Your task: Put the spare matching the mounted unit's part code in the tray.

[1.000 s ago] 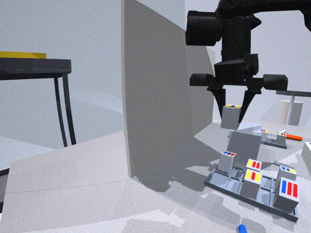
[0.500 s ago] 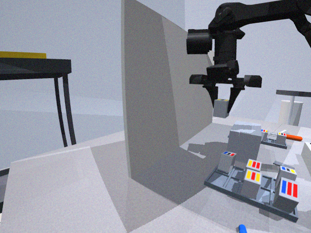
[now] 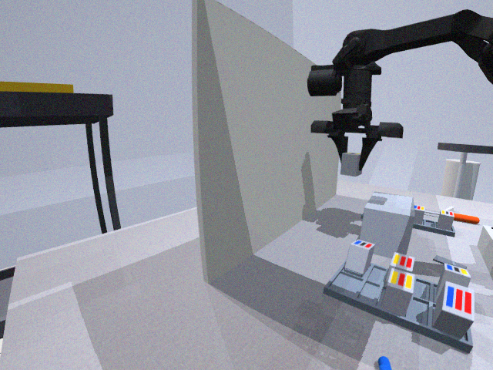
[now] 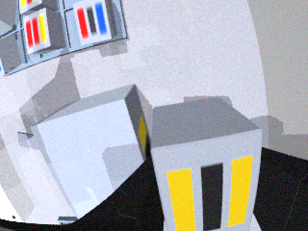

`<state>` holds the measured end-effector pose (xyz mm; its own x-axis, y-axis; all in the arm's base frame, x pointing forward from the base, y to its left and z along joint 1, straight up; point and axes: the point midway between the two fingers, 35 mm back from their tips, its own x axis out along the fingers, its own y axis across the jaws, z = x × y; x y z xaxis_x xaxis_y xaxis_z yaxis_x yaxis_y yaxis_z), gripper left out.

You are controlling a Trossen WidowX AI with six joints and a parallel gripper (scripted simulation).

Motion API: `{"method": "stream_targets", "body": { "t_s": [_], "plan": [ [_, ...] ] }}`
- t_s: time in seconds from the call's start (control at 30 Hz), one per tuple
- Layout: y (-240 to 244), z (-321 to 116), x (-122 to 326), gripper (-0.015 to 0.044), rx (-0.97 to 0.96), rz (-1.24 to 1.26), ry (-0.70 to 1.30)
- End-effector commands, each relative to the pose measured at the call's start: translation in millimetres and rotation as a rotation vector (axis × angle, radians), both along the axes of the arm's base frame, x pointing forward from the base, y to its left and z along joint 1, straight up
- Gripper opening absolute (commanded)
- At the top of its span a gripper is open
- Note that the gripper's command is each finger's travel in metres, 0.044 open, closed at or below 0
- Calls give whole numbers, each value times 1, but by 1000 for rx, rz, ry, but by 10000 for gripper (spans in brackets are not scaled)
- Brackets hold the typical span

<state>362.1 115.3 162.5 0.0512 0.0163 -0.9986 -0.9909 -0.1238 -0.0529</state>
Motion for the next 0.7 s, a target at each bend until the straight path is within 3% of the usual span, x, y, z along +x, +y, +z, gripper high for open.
{"method": "stream_targets", "body": {
  "t_s": [0.0,0.67],
  "plan": [
    [-30,1,8,0,-1,-1,-5],
    [-158,-1,16,0,-25,40,6]
  ]
}}
